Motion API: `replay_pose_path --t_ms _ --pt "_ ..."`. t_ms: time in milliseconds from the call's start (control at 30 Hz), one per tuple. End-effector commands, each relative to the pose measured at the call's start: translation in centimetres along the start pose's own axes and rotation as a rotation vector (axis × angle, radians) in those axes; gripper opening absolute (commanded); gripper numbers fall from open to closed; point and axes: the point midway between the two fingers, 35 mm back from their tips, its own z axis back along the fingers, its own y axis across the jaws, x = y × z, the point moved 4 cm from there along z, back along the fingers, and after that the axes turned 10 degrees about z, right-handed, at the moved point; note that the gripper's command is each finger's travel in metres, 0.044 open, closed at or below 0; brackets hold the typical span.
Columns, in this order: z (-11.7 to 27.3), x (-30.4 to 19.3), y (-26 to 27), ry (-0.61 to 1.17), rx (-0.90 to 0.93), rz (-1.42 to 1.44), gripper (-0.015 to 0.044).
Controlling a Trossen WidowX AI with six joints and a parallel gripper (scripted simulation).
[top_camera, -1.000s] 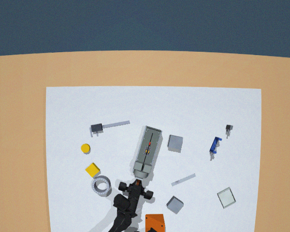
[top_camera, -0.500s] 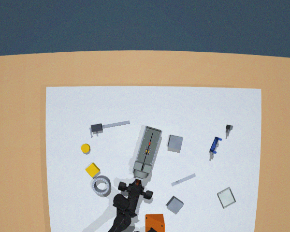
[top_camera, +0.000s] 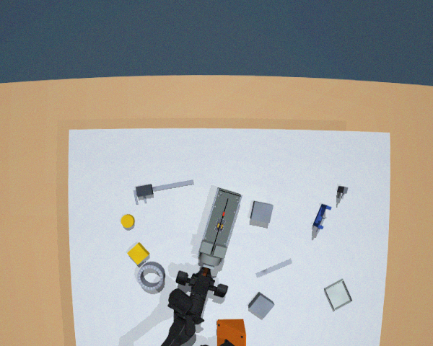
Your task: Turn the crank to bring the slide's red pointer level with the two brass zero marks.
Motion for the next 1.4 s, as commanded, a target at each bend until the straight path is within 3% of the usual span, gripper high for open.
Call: replay_pose_path --t_ms 0,1367 --pt "0.05 0.2 0.79 0.001 0.026 0.01 0.0" --pt "0.23 0.37 1.2 0.001 0.027 0.01 0.0"
